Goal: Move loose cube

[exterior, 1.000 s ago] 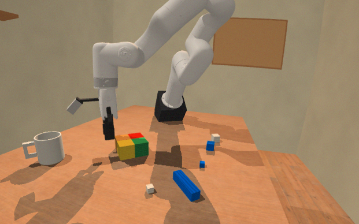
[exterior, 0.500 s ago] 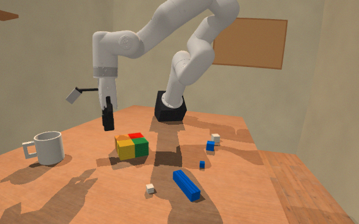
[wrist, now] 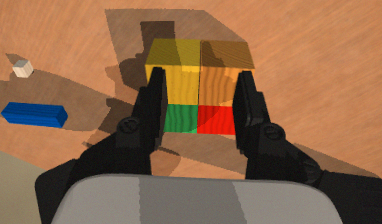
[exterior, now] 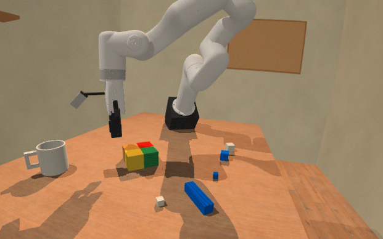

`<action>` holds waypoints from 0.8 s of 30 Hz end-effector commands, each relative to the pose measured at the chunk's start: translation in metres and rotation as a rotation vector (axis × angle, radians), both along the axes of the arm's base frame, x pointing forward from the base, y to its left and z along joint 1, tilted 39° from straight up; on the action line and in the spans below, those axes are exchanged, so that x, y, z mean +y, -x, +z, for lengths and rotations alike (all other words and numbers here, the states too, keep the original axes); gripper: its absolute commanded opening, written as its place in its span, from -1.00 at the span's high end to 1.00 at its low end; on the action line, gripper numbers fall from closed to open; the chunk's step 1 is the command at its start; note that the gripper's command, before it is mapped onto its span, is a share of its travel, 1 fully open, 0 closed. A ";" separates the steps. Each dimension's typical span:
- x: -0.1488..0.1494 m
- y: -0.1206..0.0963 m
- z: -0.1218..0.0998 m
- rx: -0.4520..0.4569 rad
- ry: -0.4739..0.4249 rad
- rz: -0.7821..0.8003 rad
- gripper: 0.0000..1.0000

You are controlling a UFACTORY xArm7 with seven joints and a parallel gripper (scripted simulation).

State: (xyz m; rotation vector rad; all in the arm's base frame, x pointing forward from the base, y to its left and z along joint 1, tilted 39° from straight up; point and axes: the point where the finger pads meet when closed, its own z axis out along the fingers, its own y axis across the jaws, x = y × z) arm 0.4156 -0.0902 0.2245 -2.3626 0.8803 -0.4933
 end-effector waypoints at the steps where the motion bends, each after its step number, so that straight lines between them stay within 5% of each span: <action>1: -0.001 0.000 0.001 -0.003 0.001 -0.003 0.01; 10: 0.003 0.000 0.003 -0.024 0.033 0.045 0.04; 24: 0.067 0.009 0.026 -0.261 0.385 0.572 0.04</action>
